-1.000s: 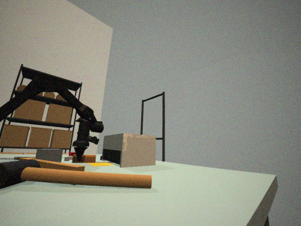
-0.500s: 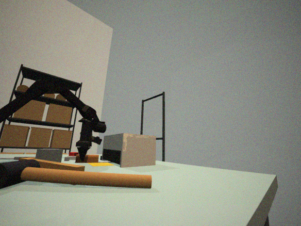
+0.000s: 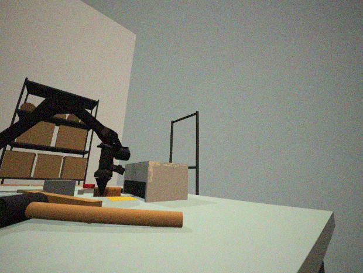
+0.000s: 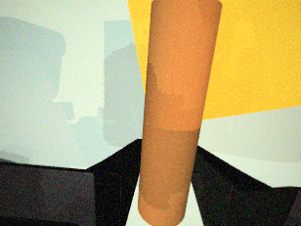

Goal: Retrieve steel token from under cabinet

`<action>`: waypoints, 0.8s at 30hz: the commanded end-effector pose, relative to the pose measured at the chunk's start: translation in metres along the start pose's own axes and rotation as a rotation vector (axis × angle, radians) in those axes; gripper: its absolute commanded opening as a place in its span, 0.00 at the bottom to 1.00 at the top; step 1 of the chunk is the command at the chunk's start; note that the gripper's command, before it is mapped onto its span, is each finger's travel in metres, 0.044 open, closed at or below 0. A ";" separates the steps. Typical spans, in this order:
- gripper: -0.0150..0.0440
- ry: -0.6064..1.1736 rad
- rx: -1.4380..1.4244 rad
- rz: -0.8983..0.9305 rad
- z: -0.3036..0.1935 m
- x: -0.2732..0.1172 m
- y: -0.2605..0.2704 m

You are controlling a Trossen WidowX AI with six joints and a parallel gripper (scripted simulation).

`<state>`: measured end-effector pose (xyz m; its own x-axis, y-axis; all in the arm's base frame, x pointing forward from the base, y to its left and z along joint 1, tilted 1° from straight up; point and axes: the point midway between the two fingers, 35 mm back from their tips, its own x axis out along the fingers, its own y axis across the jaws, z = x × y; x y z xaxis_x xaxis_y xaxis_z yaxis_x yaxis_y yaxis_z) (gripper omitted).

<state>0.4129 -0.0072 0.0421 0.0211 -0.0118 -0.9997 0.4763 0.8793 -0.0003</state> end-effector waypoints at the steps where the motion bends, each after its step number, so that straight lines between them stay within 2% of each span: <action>1: 0.25 -0.006 0.002 -0.004 0.003 0.001 -0.008; 24: 0.25 -0.006 0.002 -0.004 -0.005 0.001 -0.011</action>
<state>0.4060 -0.0154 0.0423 0.0267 -0.0086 -0.9996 0.4773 0.8787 0.0052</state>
